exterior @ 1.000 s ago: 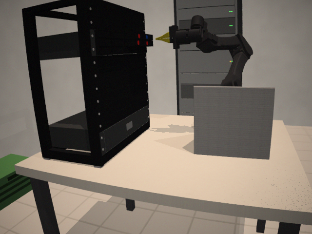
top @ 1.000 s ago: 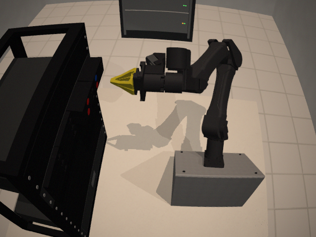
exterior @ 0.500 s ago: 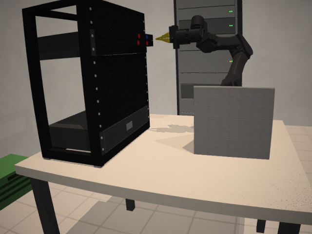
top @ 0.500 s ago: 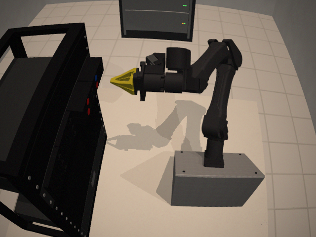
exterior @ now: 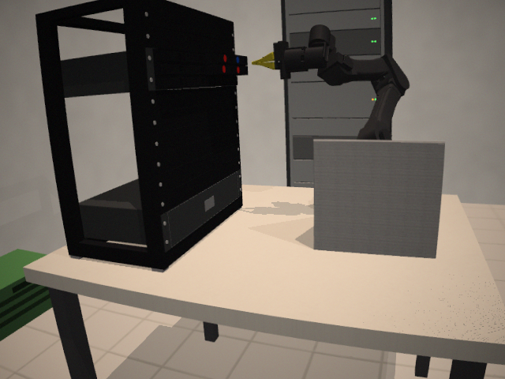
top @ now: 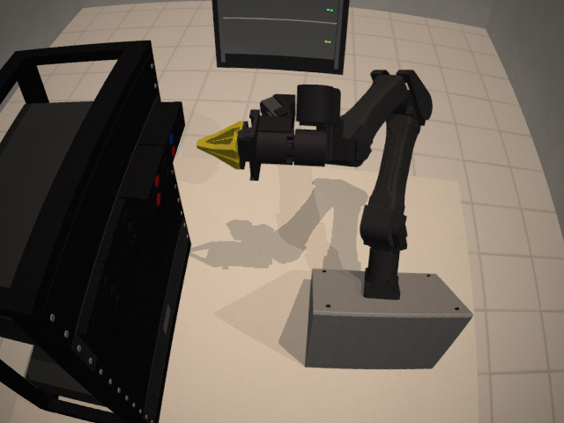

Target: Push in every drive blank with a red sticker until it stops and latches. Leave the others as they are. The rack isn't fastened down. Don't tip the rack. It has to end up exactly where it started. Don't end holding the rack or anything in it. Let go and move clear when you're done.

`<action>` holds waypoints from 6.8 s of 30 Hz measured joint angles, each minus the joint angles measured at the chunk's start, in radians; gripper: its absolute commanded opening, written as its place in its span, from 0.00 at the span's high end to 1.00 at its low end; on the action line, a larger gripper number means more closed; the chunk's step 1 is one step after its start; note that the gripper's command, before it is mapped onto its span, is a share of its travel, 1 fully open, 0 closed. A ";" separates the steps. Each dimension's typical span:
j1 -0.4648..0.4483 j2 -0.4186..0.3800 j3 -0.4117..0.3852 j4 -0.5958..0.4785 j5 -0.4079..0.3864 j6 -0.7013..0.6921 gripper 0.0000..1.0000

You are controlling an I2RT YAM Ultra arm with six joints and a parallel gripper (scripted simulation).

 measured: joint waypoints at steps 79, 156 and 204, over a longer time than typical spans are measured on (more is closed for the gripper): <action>0.017 0.448 0.063 0.384 0.019 0.006 1.00; -0.018 0.491 0.119 0.363 0.005 0.006 1.00; -0.038 0.512 0.151 0.347 -0.009 0.006 1.00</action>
